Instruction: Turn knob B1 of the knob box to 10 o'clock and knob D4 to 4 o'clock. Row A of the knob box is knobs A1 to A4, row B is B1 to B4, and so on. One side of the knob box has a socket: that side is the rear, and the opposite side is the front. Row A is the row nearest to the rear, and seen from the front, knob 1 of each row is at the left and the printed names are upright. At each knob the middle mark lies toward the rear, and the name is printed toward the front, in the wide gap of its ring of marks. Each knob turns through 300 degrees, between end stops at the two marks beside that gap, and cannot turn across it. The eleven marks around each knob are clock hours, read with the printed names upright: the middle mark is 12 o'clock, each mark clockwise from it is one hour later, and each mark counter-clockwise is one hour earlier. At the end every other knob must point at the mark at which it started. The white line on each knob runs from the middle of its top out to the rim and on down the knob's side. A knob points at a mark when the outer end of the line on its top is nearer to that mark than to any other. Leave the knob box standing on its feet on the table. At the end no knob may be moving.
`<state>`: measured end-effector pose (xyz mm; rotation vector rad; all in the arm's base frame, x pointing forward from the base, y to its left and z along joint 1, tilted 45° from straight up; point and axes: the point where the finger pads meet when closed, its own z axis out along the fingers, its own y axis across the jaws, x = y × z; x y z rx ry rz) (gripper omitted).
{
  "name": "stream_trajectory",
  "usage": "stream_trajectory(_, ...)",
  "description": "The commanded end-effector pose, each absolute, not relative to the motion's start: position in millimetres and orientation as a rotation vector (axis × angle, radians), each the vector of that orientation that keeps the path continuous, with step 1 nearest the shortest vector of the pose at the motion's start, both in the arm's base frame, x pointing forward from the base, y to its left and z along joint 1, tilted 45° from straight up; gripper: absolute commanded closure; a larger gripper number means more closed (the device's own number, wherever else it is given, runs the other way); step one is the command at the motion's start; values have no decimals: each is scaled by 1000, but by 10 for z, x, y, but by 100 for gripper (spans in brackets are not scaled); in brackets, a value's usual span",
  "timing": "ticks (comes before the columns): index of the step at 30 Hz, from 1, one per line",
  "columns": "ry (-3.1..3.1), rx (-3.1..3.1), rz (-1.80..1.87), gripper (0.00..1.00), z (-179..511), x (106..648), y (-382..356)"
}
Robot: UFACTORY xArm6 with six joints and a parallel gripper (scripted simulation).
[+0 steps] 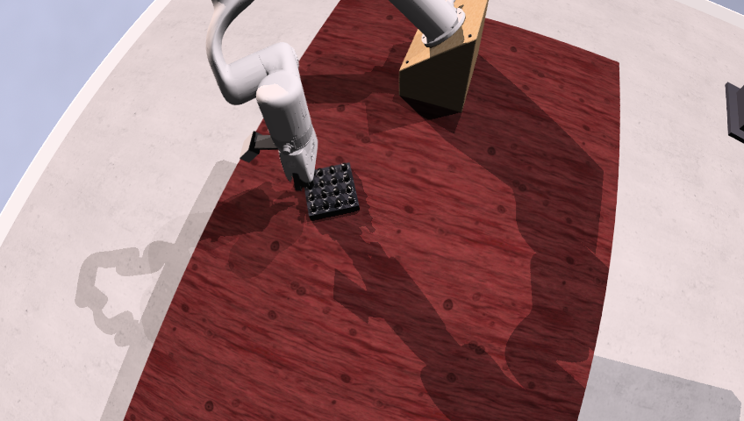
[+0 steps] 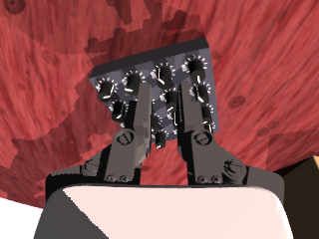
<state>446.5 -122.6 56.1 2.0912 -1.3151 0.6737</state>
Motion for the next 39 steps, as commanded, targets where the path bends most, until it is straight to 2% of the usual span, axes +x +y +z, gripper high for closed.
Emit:
stream_trajectory(1, -1315, 2093, 677, 81, 539, 4482, -1249)
stream_trajectory(39, -1315, 2093, 677, 81, 475, 4494, -1312)
